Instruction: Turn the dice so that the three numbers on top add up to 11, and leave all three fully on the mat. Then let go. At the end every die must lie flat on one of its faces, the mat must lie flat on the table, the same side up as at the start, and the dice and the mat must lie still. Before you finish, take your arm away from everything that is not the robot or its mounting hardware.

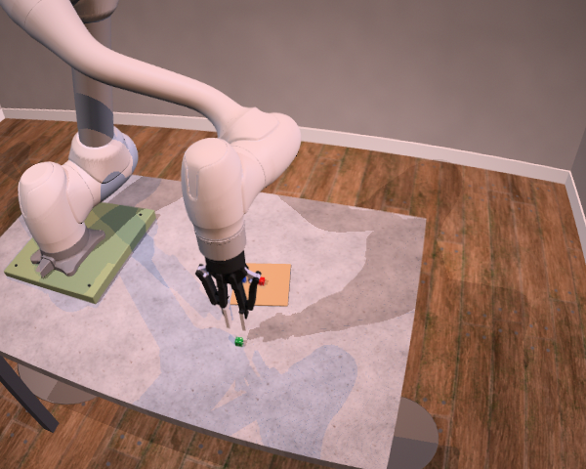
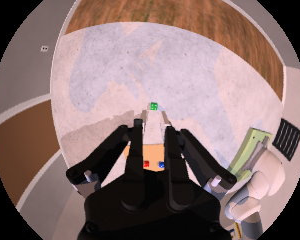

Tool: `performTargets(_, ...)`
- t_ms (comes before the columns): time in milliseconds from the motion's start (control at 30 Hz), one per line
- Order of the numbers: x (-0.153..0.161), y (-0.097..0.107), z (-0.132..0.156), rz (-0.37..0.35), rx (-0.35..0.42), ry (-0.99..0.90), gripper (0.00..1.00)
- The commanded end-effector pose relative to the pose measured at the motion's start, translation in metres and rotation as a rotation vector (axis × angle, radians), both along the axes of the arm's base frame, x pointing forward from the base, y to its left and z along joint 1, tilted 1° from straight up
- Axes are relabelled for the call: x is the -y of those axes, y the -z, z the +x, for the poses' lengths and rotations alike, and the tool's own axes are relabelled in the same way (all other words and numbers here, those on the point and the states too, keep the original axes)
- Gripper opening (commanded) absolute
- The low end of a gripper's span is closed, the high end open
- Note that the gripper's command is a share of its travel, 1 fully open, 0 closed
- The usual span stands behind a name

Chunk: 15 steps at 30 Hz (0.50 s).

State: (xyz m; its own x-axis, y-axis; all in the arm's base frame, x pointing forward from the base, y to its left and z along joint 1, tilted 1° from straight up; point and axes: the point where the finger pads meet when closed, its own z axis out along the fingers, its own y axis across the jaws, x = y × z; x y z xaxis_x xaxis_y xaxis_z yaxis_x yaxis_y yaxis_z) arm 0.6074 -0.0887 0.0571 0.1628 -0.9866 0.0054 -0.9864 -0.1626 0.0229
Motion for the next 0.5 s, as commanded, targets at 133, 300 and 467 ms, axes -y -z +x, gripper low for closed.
performTargets(133, 0.003, 0.014, -0.001, -0.002, -0.001, 0.008, 0.19)
performTargets(300, 0.003, 0.019, -0.001, -0.002, -0.001, 0.008, 0.19)
performTargets(467, 0.003, 0.026, -0.001, -0.002, -0.001, 0.008, 0.19)
